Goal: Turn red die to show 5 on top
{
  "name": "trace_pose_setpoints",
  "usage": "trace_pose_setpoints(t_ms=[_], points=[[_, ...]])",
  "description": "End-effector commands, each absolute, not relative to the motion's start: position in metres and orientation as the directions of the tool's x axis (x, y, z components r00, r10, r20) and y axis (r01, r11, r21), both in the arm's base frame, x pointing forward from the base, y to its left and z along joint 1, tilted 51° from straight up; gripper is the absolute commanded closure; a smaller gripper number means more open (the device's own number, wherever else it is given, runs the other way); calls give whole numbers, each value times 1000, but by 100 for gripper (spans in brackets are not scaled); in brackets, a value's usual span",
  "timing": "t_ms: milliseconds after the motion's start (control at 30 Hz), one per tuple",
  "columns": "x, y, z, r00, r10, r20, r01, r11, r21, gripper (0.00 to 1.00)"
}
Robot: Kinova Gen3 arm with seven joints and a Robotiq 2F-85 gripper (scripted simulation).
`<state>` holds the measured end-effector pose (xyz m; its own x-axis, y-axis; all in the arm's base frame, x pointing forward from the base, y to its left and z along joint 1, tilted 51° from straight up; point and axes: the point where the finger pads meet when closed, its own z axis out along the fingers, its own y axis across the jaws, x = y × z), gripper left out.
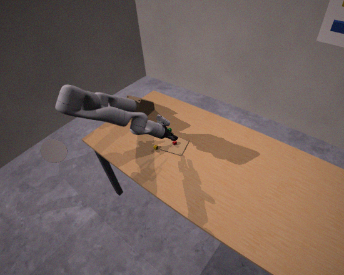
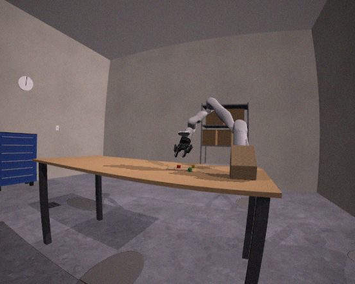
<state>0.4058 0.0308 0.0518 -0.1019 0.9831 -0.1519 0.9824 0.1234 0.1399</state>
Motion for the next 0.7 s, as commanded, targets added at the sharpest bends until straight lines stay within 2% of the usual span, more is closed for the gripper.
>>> trace_pose_setpoints(t_ms=[0, 667], points=[[402, 39, 48, -120, 975, -189, 982, 145, 124, 45], [406, 42, 53, -90, 934, -347, 978, 148, 145, 45]])
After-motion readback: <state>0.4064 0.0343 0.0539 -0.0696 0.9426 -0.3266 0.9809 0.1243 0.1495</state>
